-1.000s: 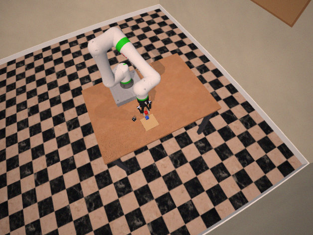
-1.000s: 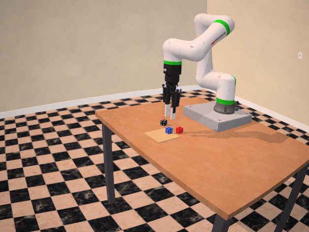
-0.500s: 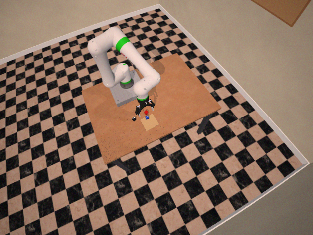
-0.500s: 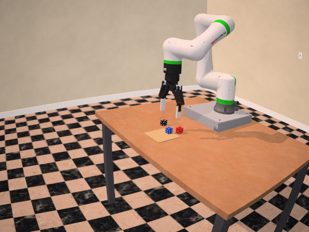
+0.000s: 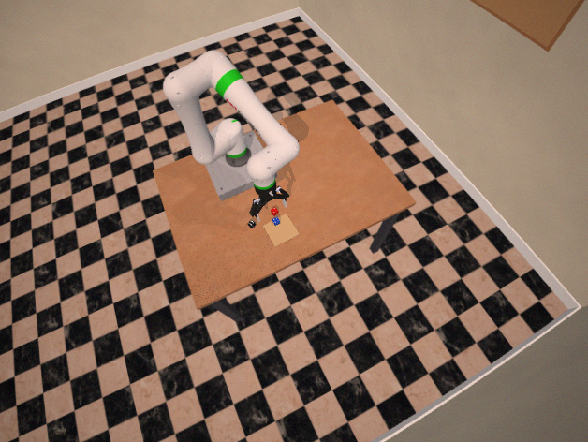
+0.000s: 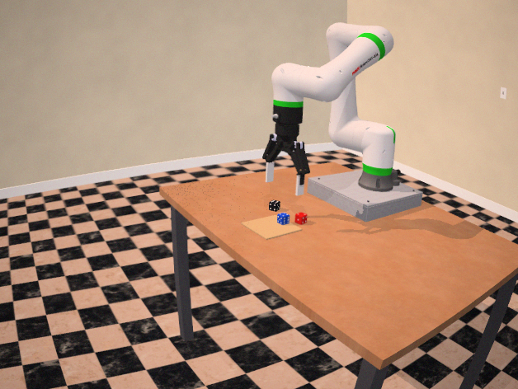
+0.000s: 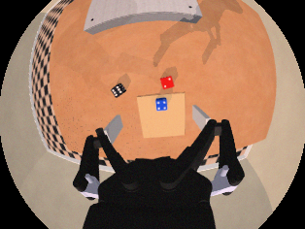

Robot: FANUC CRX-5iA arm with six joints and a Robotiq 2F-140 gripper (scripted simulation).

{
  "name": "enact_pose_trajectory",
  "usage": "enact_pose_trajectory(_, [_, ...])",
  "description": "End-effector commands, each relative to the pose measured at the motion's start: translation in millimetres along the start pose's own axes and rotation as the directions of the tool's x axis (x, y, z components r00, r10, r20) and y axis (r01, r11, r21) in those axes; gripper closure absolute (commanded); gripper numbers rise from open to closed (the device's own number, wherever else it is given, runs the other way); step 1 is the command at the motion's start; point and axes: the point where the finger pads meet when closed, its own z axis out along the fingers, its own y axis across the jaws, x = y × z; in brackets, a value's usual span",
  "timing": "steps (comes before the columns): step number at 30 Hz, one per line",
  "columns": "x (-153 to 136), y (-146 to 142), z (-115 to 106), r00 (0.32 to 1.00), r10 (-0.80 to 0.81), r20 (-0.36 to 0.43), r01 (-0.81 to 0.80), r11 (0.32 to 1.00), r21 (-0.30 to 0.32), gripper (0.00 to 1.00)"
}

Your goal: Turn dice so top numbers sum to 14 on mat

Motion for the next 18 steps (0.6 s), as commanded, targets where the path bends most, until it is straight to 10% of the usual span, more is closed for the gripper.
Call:
enact_pose_trajectory(1, [16,-40,2,0.989,-0.146,0.001,0.146,0.989,-0.002,0.00])
enact_pose_trajectory(12, [53,-102,6,0.922,-0.387,0.001,0.387,0.922,-0.001,0.00])
enact_pose_trajectory(13, [53,-102,6,0.922,-0.387,0.001,0.387,0.922,-0.001,0.72])
enact_pose_trajectory(18, [53,-102,6,0.922,-0.387,0.001,0.387,0.922,-0.001,0.72])
